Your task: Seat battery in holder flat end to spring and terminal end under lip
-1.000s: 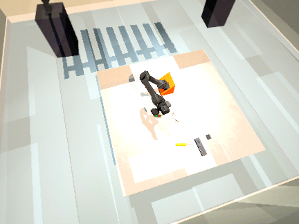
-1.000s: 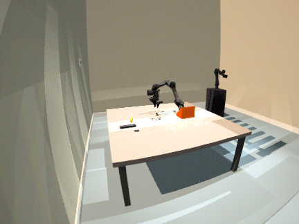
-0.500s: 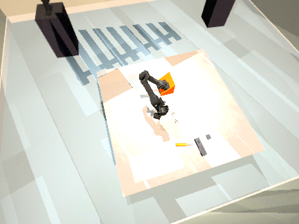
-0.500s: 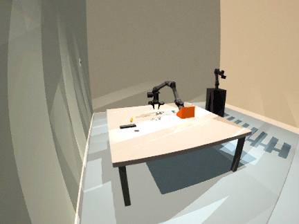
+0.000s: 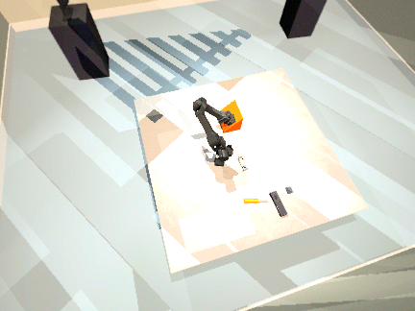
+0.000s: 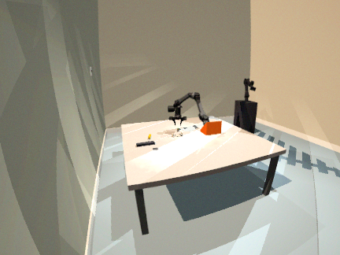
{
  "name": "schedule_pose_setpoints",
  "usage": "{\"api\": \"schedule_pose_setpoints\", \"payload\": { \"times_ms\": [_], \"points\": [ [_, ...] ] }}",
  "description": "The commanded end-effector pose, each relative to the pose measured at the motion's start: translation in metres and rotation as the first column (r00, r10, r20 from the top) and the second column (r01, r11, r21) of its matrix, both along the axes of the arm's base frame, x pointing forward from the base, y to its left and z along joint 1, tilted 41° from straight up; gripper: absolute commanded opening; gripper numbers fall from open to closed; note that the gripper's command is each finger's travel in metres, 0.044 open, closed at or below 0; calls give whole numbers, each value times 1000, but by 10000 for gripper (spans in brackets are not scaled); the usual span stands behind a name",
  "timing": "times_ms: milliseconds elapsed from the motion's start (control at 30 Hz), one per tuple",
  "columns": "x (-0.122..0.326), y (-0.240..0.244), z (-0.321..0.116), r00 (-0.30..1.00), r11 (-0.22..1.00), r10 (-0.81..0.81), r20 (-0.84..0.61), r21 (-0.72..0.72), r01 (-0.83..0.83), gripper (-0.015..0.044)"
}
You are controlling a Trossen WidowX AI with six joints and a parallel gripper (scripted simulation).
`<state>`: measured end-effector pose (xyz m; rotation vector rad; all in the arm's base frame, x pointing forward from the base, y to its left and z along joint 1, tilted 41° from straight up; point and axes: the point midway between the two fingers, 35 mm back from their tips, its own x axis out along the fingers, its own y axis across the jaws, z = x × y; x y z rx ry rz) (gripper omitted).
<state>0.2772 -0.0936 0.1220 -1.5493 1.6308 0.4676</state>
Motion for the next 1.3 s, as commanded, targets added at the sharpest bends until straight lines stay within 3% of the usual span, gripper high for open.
{"api": "schedule_pose_setpoints", "payload": {
  "times_ms": [0, 900, 1067, 1267],
  "points": [
    [-1, -5, -6, 1000, 1000, 2, -11, -2, -2, 234],
    [2, -32, -37, 1000, 1000, 2, -11, -5, -2, 234],
    [2, -32, -37, 1000, 1000, 2, -11, -5, -2, 103],
    [2, -32, -37, 1000, 1000, 2, -11, -5, -2, 72]
  ]
}}
